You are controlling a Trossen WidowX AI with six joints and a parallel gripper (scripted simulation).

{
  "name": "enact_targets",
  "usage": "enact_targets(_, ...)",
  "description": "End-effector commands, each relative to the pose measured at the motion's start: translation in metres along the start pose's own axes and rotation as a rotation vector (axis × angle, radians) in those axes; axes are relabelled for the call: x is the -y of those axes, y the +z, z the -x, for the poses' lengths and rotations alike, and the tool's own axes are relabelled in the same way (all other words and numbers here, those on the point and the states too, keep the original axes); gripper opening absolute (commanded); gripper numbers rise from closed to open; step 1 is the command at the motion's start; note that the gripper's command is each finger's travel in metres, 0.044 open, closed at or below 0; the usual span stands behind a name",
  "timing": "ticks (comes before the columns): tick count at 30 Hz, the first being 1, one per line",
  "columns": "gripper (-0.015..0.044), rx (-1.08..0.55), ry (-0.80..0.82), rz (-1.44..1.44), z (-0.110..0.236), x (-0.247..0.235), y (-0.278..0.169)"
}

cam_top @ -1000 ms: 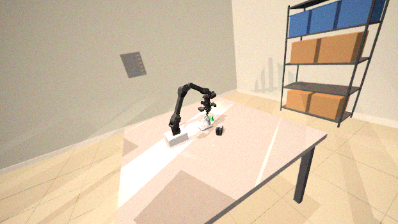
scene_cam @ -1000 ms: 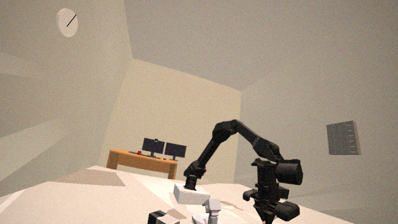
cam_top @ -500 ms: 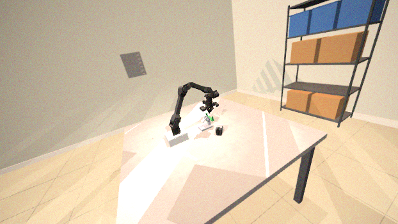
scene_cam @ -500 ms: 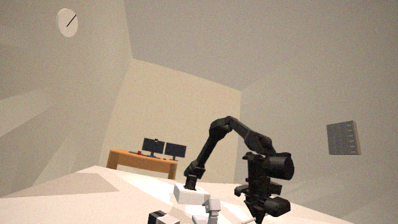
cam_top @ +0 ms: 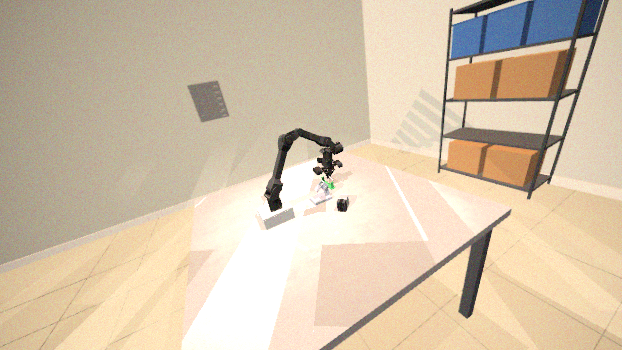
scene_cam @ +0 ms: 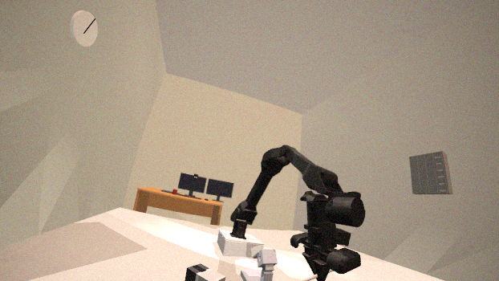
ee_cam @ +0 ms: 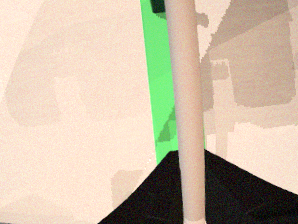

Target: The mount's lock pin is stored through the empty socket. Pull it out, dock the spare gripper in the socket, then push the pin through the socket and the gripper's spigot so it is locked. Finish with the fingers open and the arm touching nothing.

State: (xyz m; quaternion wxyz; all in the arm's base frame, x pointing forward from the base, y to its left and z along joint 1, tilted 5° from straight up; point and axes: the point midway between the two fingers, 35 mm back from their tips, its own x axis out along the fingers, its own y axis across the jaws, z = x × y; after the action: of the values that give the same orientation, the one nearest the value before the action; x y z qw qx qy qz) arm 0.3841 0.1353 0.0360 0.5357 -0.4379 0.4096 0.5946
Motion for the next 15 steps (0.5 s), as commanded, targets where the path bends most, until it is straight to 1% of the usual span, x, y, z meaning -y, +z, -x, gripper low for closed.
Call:
enact_targets(1,0.0,-0.001,0.005,0.002,-0.008,-0.001,-0.002)
enact_targets(15,0.0,0.002,-0.012,0.002,-0.027,-0.001,-0.006)
